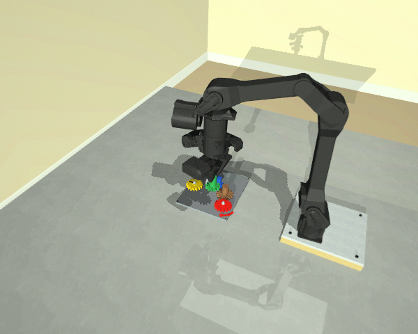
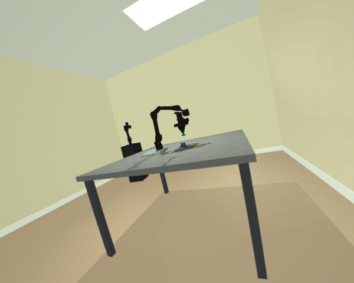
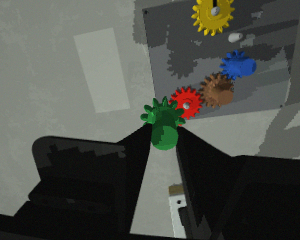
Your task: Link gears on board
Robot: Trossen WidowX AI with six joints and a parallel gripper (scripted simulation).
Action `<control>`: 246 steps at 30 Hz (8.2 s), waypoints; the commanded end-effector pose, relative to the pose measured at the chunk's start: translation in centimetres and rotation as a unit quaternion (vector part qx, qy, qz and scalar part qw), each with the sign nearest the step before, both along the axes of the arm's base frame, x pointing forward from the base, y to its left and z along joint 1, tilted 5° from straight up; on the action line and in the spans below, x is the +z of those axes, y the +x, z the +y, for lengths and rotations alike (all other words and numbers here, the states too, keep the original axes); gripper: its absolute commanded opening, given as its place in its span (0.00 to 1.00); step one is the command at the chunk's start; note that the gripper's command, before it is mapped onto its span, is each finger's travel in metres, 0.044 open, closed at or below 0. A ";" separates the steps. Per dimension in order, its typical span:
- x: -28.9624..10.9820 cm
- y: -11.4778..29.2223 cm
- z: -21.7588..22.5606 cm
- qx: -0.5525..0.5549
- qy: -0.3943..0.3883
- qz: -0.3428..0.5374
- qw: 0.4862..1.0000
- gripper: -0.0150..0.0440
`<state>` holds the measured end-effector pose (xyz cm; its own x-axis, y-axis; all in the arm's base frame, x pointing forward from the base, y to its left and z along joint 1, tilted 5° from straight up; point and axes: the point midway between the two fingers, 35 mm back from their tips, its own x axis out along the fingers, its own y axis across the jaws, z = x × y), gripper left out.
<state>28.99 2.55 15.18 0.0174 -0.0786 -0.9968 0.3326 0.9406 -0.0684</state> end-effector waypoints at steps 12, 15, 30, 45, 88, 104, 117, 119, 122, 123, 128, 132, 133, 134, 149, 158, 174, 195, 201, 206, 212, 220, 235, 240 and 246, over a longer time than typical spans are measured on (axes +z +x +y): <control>-1.0 2.3 -3.2 0.002 -0.001 -0.003 1.000 0.25; -1.2 2.6 -3.9 0.002 -0.002 -0.004 1.000 0.25; -2.5 4.2 -7.7 0.000 -0.004 -0.004 1.000 0.25; -3.7 5.2 -11.6 0.001 -0.007 -0.003 1.000 0.25; -4.4 5.4 -12.0 0.174 -0.011 0.012 0.985 0.25; -6.5 5.4 -12.2 0.214 -0.012 0.015 0.977 0.25; -8.2 5.4 -12.4 0.051 -0.009 0.001 0.999 0.25; -8.0 5.4 -12.4 0.022 -0.008 -0.001 1.000 0.25; -8.0 5.4 -12.4 0.010 -0.008 -0.003 1.000 0.25; -8.0 5.4 -12.4 0.013 -0.008 -0.002 1.000 0.25; -8.1 5.5 -12.4 0.048 -0.009 0.001 0.999 0.25; -8.2 5.5 -12.4 0.099 -0.010 0.005 0.995 0.25; -8.2 5.5 -12.3 0.114 -0.010 0.006 0.993 0.25; -8.2 5.5 -12.3 0.128 -0.010 0.008 0.992 0.25; -8.4 5.5 -12.4 0.242 -0.013 0.018 0.970 0.25; -8.6 5.5 -12.4 0.145 -0.011 0.009 0.989 0.25; -8.6 5.5 -12.5 0.018 -0.008 -0.002 1.000 0.25; -4.6 5.3 -12.0 0.128 -0.010 0.008 0.992 0.49; -3.8 5.2 -11.9 0.126 -0.009 0.010 0.992 0.58; 0.3 4.7 -11.4 0.126 -0.009 0.010 0.992 0.80; 0.3 4.7 -11.4 0.126 -0.009 0.010 0.992 1.00; 0.3 4.7 -11.4 0.126 -0.009 0.010 0.992 1.00; 0.3 4.7 -11.4 0.126 -0.009 0.010 0.992 1.00; 0.3 4.7 -11.4 0.126 -0.009 0.010 0.992 1.00; 0.3 4.7 -11.4 0.126 -0.009 0.010 0.992 1.00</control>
<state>33.69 -8.88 15.50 0.0200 -0.0918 -0.9956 0.0811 0.9926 -0.0899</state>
